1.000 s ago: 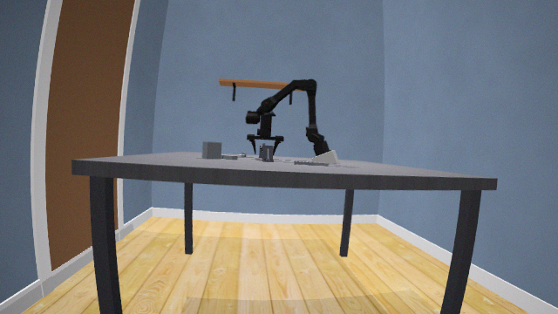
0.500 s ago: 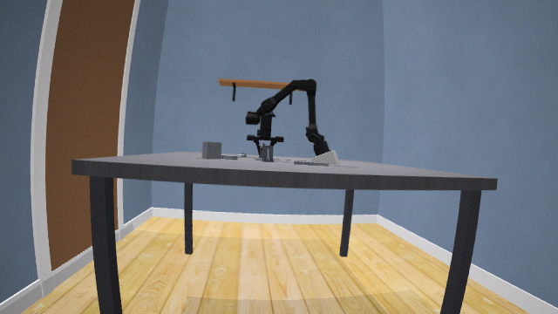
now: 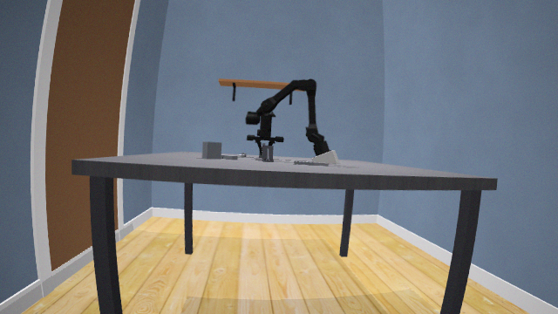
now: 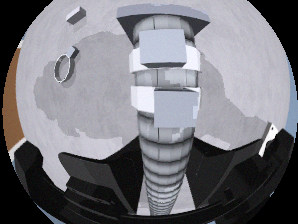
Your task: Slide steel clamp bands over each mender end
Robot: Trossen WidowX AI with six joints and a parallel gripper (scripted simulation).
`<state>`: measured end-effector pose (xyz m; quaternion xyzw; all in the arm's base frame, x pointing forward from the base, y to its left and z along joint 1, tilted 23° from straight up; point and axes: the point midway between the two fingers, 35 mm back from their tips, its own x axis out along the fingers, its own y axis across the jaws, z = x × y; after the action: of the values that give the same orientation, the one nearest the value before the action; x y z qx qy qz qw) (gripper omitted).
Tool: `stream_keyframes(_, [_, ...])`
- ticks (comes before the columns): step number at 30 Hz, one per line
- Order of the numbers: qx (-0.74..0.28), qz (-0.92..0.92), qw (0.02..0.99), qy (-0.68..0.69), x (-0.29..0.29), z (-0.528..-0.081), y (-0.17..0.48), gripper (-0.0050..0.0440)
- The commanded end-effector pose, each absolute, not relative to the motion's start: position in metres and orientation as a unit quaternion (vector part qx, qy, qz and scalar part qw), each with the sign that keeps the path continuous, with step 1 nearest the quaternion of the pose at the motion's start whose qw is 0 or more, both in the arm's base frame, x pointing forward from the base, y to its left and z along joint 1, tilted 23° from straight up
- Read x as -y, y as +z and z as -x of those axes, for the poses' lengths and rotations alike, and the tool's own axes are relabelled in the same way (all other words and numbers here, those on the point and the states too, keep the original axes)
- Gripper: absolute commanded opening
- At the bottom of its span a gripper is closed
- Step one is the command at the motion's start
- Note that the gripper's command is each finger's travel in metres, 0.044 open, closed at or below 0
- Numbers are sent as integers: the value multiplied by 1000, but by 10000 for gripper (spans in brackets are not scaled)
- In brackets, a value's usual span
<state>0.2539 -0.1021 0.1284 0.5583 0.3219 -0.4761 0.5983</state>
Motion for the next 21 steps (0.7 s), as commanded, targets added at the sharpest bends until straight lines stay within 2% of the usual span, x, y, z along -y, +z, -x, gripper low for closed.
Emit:
stream_keyframes(1, [-324,-559,598,-474,102,-254,128,117])
stream_keyframes(17, [-324,-559,598,-474,102,-254,128,23])
stream_keyframes(18, [-324,-559,598,-474,102,-254,128,0])
stream_keyframes(21, [-324,-559,598,-474,102,-254,128,0])
